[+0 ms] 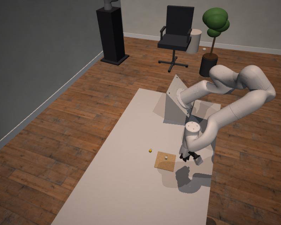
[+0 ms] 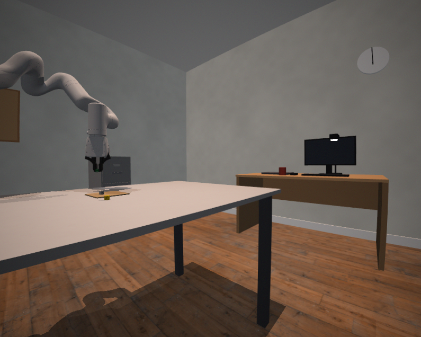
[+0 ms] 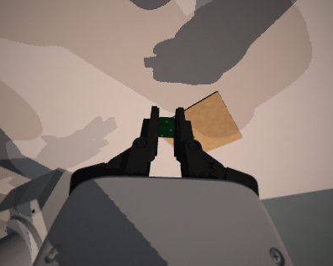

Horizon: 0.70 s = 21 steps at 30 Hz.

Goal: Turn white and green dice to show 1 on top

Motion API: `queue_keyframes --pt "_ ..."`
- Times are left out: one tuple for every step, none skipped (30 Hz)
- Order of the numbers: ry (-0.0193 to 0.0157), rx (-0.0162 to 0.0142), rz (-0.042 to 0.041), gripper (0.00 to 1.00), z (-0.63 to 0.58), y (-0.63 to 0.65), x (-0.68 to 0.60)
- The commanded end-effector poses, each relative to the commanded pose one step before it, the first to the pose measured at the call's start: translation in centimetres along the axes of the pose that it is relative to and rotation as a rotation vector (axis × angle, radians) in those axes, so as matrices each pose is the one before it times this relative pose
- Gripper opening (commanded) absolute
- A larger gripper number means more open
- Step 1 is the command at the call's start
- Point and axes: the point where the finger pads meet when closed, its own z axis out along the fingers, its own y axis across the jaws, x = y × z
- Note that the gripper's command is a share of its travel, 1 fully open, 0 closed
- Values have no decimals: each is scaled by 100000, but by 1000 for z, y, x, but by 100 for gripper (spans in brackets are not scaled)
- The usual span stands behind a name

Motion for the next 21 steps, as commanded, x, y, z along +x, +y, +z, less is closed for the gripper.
queue_keyframes --pt "-812 298 17365 11 77 258 108" --pt "0 0 1061 11 10 12 5" --pt "1 -1 3625 11 34 40 17" --pt "1 -1 2549 11 24 28 13" --pt "1 0 2112 11 20 23 12" --pt "1 -1 3107 11 29 33 18" --pt "1 0 2589 11 24 27 16" --pt "1 0 2589 11 24 27 16" --pt "1 0 2611 11 24 26 17" --pt "1 0 2589 11 24 26 18" --pt "1 0 2670 11 25 26 19" --pt "0 0 86 11 1 1 1" --pt "2 -1 5032 11 47 48 37" --pt "0 0 0 11 0 0 0" --pt "0 0 0 11 0 0 0" --pt "1 0 2287 11 22 21 18" --pt "3 -1 6413 11 60 58 51" --pt "1 0 2981 11 28 25 25" --pt "1 0 2029 11 19 17 18" --pt "0 0 290 11 3 2 3" --pt "2 0 4056 11 38 32 36"
